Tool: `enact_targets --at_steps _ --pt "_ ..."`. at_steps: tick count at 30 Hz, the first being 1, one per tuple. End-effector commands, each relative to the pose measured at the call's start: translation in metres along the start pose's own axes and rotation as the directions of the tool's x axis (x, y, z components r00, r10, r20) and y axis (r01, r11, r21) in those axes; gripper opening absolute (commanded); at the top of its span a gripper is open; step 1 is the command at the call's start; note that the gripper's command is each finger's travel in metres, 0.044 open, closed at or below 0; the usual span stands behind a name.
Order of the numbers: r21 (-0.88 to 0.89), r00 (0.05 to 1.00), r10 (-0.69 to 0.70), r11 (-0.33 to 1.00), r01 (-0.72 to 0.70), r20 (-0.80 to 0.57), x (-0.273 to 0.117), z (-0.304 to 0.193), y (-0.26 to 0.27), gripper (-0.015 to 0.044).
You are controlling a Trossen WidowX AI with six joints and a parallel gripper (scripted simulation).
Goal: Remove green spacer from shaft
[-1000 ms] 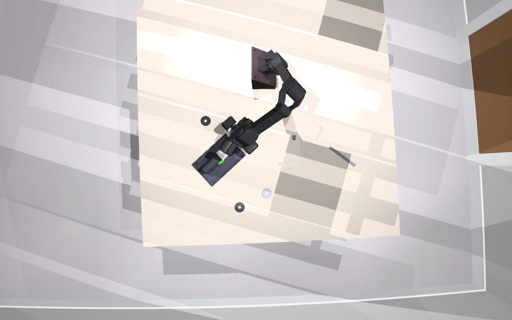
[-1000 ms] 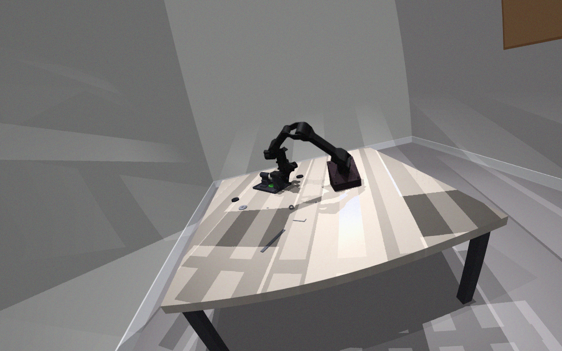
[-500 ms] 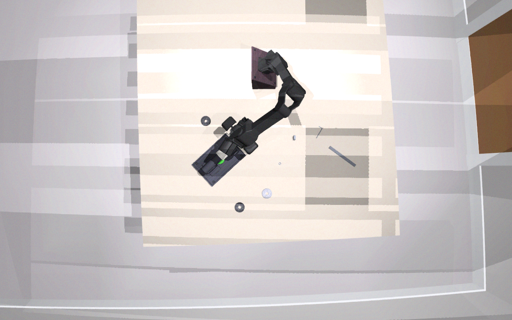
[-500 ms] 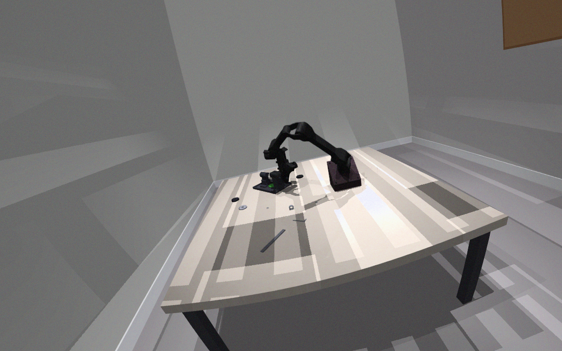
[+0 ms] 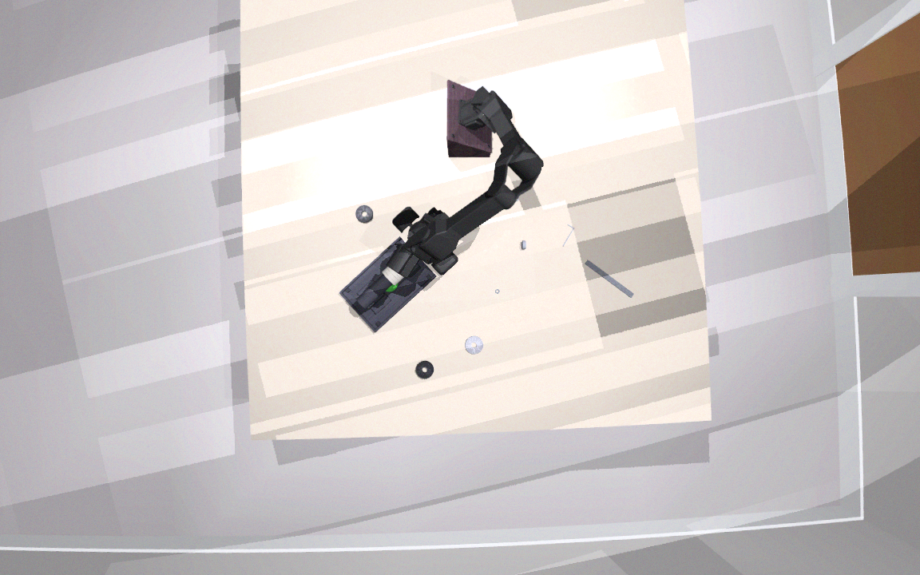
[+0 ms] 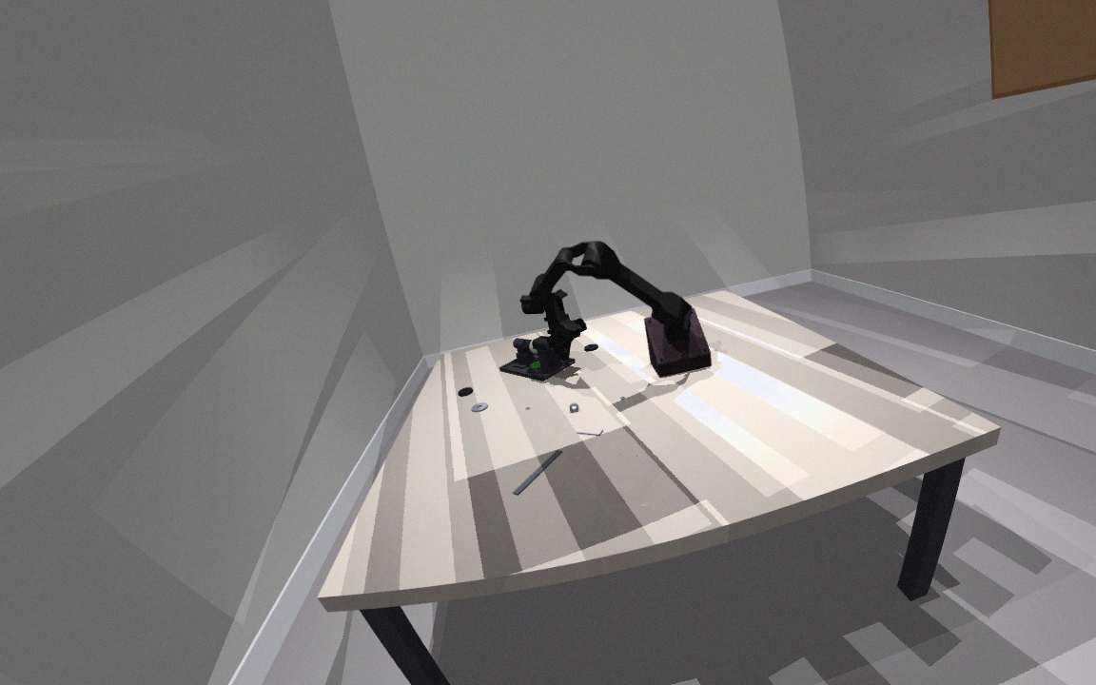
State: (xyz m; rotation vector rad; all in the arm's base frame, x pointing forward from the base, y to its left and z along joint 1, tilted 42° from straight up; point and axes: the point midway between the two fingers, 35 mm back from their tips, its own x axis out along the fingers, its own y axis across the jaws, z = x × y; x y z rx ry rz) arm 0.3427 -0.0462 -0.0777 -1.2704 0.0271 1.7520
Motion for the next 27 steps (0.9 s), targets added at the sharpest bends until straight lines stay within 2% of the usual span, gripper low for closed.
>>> enact_targets --at_steps 1,27 --pt "0.003 1.000 0.004 1.000 -0.004 -0.002 -0.0002 -0.0009 0.0006 0.0000" --pt "0.002 1.000 0.004 1.000 -0.004 -0.002 -0.0003 -0.0035 0.0007 0.0000"
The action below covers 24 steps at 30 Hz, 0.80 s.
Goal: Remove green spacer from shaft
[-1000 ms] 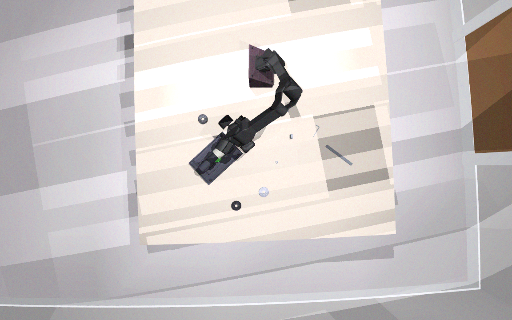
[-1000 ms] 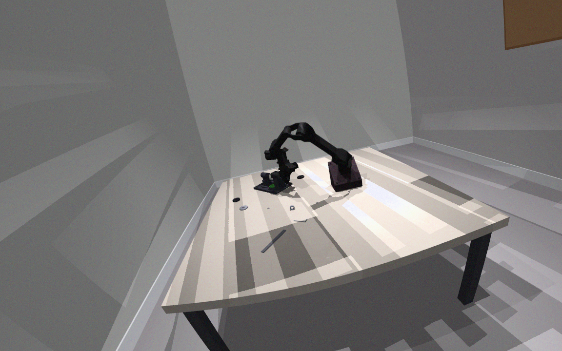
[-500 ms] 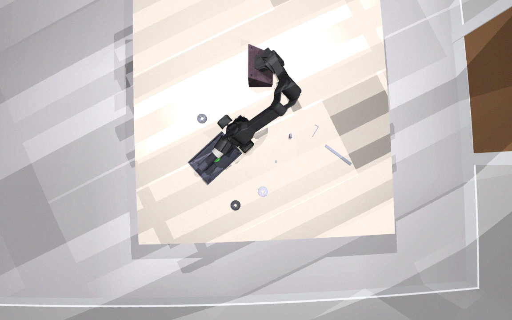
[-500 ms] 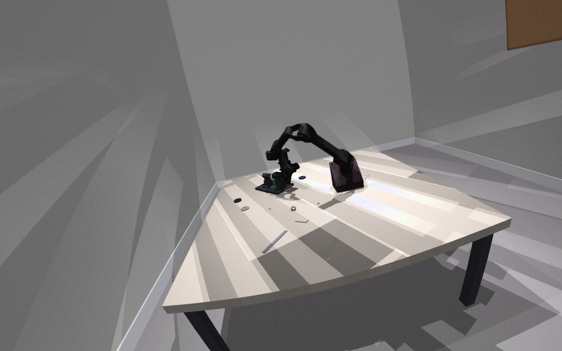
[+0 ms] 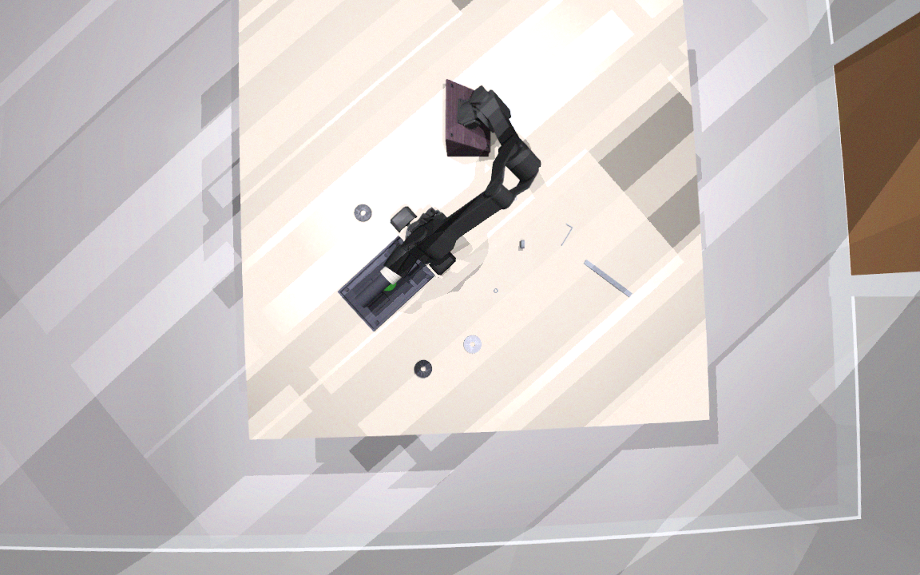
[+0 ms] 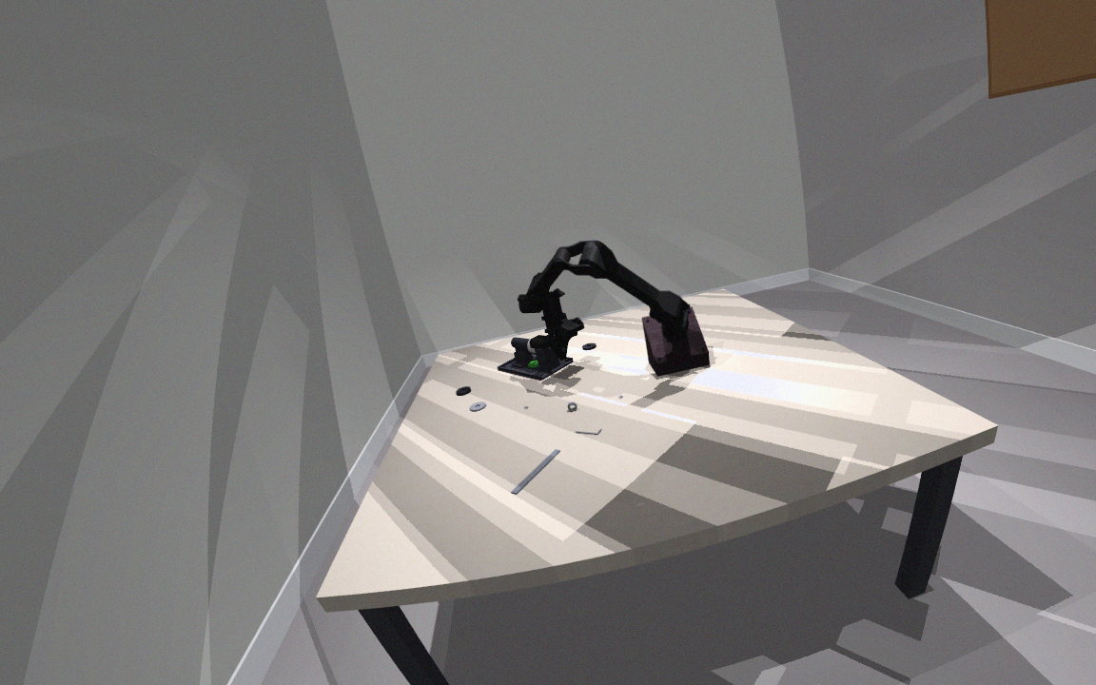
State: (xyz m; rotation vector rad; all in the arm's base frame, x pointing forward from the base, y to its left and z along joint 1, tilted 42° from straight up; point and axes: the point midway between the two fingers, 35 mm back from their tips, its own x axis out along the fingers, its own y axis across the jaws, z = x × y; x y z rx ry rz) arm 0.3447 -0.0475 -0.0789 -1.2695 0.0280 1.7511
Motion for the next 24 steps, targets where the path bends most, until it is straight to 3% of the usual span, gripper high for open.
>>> enact_targets --at_steps 1,24 --pt "0.001 1.000 0.004 1.000 -0.004 -0.002 -0.0002 -0.0009 0.0008 0.0000" --pt "0.001 1.000 0.004 1.000 -0.004 -0.002 -0.0003 -0.0032 0.0009 0.0000"
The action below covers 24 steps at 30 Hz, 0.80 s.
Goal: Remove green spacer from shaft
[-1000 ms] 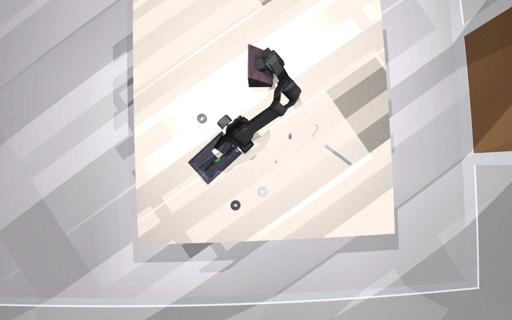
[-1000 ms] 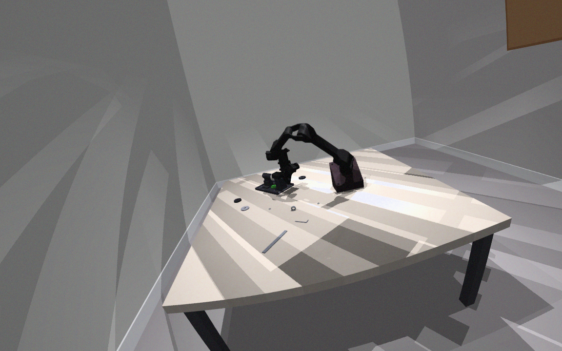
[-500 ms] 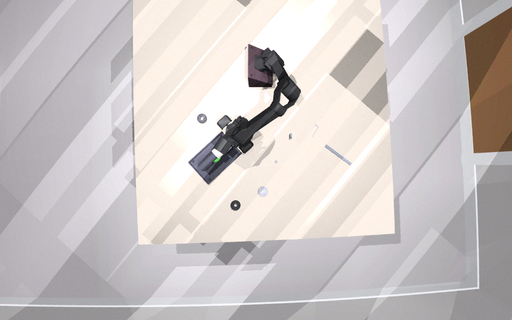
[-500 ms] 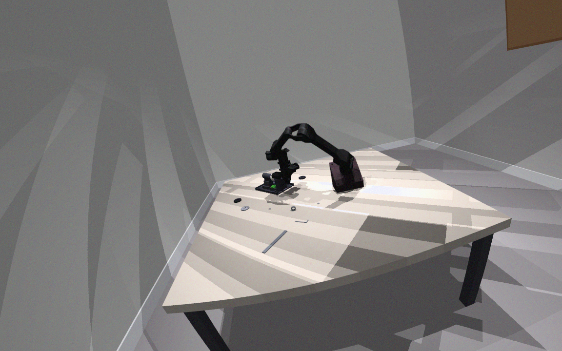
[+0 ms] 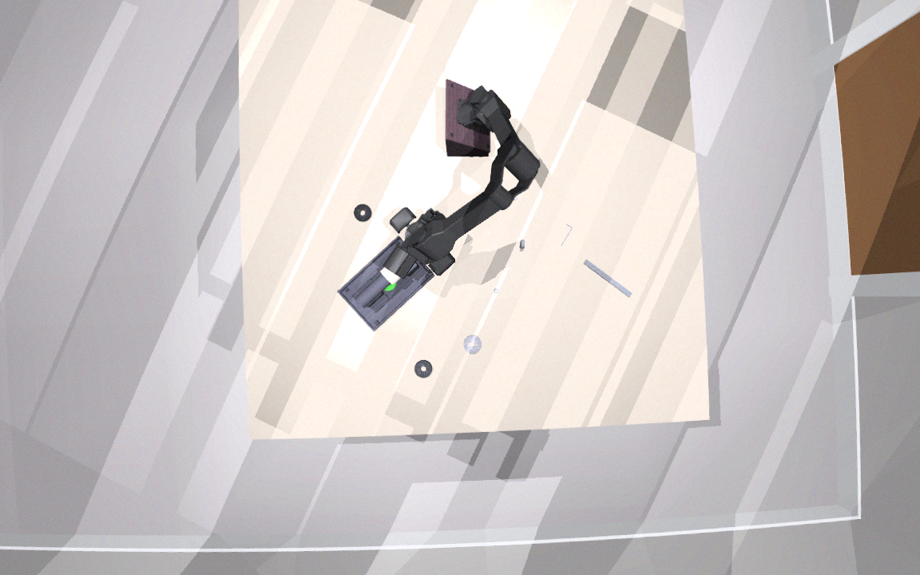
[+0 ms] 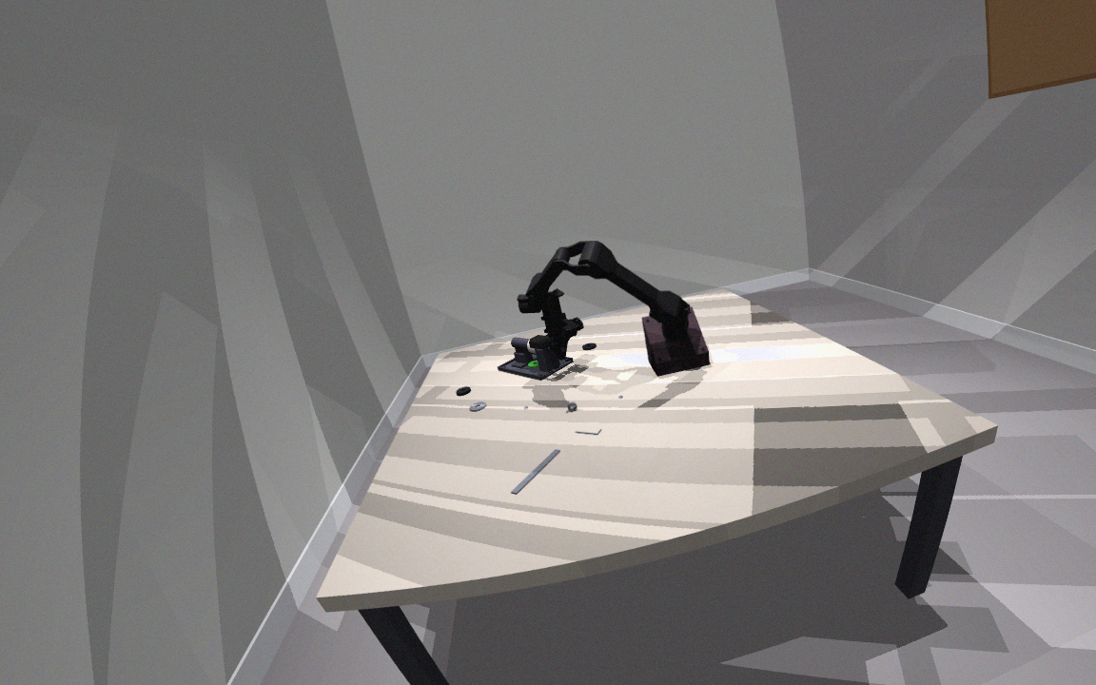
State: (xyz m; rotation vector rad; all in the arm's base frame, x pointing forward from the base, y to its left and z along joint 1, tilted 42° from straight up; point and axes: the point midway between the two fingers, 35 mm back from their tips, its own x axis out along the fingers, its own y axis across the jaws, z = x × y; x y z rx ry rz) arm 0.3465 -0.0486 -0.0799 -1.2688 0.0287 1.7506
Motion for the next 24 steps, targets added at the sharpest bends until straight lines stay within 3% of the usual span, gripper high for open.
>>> enact_targets --at_steps 1,24 --pt "0.000 1.000 0.004 1.000 -0.004 -0.002 -0.0003 -0.0009 0.0010 0.0000" --pt "0.000 1.000 0.004 1.000 -0.004 -0.002 -0.0004 -0.0032 0.0010 0.0000"
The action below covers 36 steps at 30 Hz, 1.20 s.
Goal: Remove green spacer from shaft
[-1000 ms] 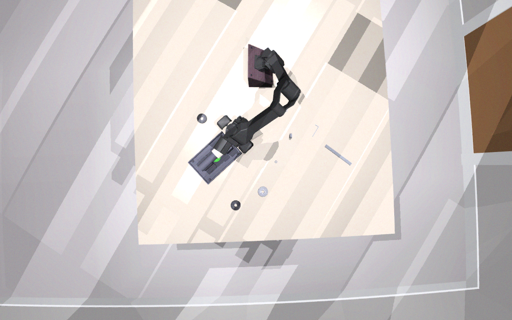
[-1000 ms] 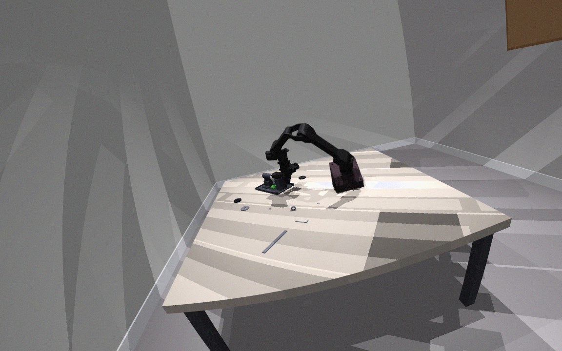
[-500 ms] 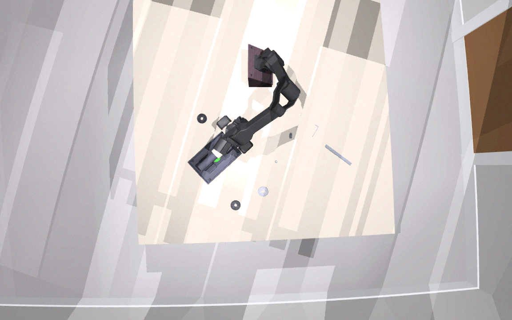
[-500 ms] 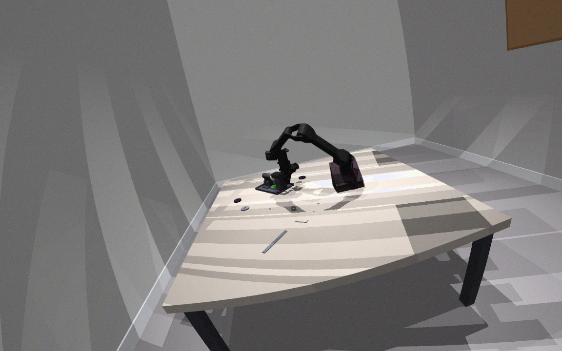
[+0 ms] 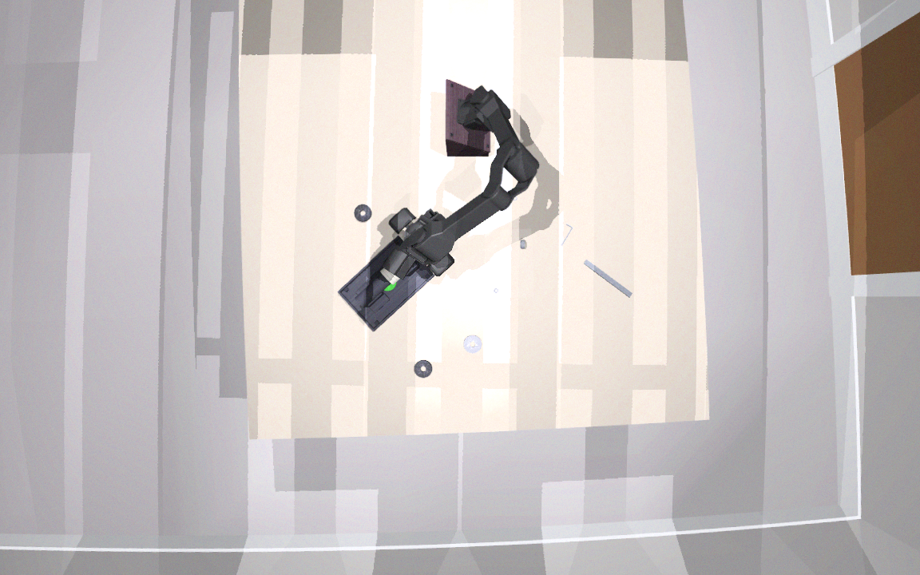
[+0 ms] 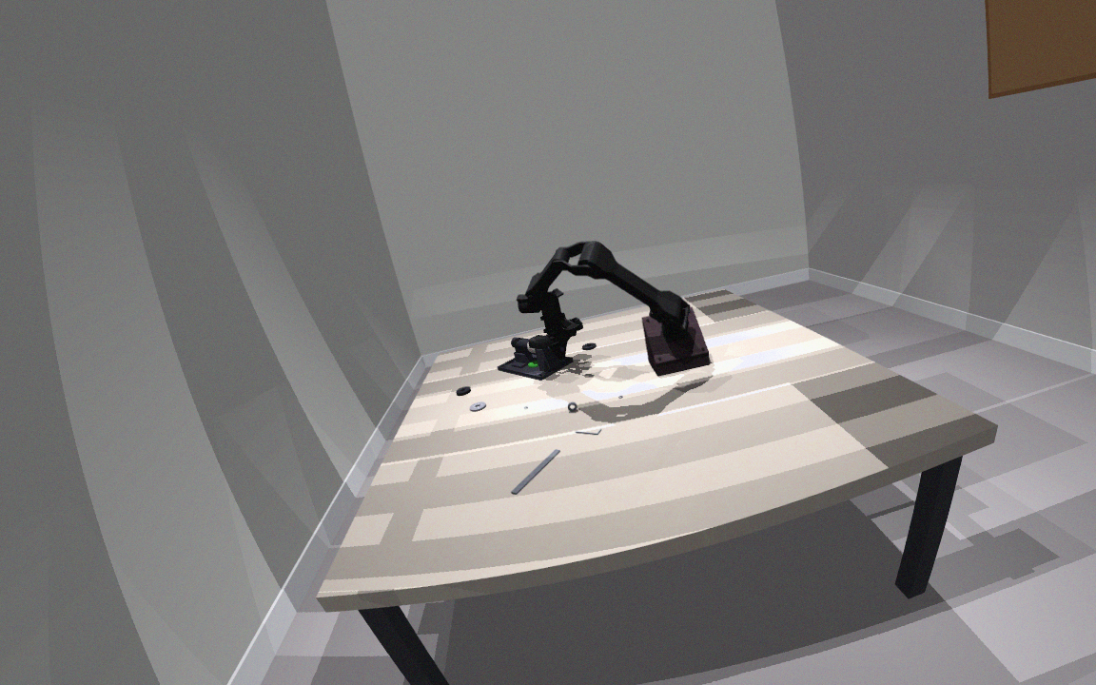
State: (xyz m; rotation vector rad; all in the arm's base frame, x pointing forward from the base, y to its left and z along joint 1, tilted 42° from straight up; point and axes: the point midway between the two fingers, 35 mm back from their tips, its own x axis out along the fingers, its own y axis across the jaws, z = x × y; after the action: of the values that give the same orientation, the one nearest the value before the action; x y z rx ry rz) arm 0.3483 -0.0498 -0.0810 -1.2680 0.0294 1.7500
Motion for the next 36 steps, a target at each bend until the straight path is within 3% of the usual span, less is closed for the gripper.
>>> enact_targets --at_steps 1,36 --pt "-0.001 1.000 0.005 1.000 -0.005 -0.002 -0.0004 -0.0010 0.0011 0.0000" --pt "-0.001 1.000 0.005 1.000 -0.005 -0.002 -0.0005 -0.0051 0.0012 0.0000"
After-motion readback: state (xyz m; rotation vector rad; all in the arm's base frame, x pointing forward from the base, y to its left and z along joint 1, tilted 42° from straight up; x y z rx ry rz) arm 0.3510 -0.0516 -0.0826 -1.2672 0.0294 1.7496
